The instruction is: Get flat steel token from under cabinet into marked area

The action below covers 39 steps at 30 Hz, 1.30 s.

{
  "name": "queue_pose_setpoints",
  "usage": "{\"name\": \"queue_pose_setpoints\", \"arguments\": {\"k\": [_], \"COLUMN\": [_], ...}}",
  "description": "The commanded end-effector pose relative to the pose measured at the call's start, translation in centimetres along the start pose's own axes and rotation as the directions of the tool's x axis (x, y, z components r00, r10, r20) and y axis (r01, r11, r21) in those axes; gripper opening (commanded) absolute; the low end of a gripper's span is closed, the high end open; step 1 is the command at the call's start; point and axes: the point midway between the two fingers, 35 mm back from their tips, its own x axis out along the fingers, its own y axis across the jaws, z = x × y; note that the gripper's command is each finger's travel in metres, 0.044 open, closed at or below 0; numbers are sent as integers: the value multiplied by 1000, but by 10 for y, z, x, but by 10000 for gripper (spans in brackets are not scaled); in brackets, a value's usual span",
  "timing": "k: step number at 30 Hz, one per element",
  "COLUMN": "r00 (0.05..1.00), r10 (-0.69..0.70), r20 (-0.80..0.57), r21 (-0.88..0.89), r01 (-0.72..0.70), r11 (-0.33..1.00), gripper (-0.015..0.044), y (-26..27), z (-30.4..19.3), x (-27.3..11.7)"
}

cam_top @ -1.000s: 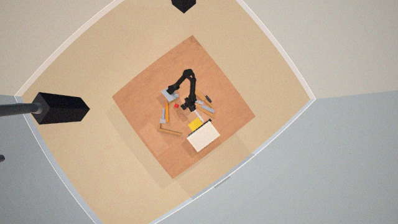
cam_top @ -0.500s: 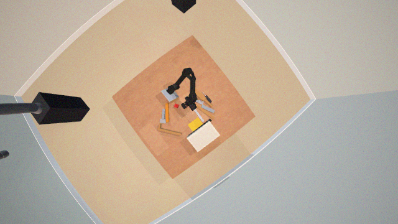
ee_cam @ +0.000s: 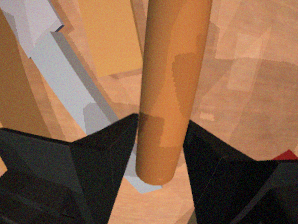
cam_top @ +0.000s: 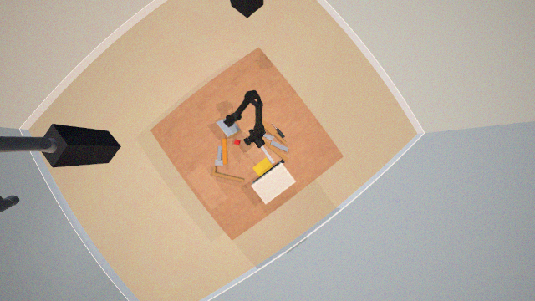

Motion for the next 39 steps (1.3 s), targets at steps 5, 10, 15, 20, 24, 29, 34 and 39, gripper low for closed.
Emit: {"name": "queue_pose_setpoints", "arguments": {"k": [5, 10, 15, 20, 24, 29, 34, 39], "r00": [1000, 1000, 1000, 1000, 1000, 1000, 1000, 1000], "r10": [7, 7, 7, 7, 4, 4, 4, 4], "r20": [6, 6, 6, 6, 7, 7, 7, 7], "r21": [0, -1, -2, 0, -5, -5, -5, -5], "r01": [-7, -7, -7, -7, -4, -4, -4, -4], "r11": [1000, 1000, 1000, 1000, 1000, 1000, 1000, 1000], "gripper": [270, 270, 270, 270, 165, 112, 59, 0], "y": [0, 0, -1, 0, -1, -1, -1, -1], "z": [0, 0, 0, -2, 0, 0, 0, 0], "x": [0, 1, 1, 4, 2, 2, 2, 2]}}
